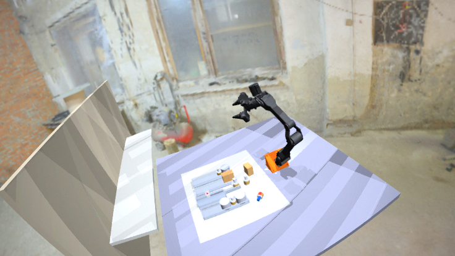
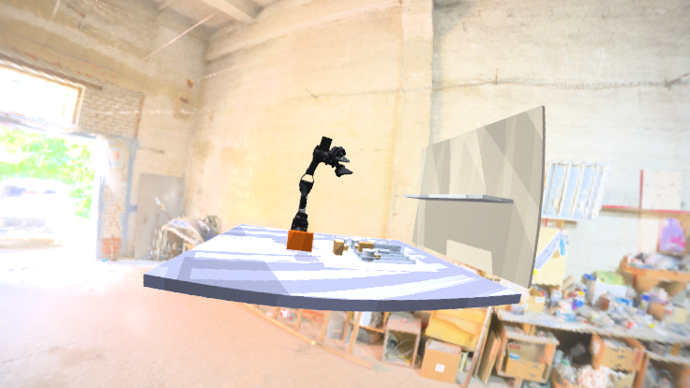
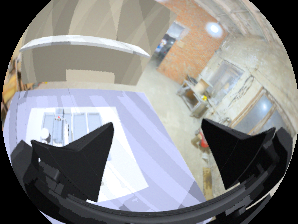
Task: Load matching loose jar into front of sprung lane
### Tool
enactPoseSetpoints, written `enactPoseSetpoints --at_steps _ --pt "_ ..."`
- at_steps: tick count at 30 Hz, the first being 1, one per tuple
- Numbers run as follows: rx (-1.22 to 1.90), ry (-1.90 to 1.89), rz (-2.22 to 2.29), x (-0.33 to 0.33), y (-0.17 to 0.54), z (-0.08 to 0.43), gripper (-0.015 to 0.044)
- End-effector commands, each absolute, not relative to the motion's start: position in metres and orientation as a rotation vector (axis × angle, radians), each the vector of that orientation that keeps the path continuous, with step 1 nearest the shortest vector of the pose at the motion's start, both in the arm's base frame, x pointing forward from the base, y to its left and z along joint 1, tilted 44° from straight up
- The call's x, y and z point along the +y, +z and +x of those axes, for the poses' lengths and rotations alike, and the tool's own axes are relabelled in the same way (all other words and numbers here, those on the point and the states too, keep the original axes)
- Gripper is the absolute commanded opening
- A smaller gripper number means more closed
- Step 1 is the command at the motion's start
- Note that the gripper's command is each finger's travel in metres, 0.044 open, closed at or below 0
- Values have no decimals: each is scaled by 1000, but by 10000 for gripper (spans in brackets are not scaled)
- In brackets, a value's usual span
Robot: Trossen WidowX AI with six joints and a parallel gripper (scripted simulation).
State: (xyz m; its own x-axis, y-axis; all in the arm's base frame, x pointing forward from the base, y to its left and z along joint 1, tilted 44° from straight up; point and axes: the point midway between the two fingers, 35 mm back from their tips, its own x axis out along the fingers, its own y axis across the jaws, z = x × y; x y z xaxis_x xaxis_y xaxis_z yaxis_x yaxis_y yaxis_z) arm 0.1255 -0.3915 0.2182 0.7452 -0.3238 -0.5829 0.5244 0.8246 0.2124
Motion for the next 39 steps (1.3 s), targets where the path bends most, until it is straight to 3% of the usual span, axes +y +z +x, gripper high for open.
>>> enactPoseSetpoints --at_steps 1,11,20,39 --pt "671 -347 484 -356 185 169 440" --pt "1032 103 651 -220 117 252 440" --pt "1397 472 696 -91 93 255 440" --pt "1403 480 697 -59 57 259 440"
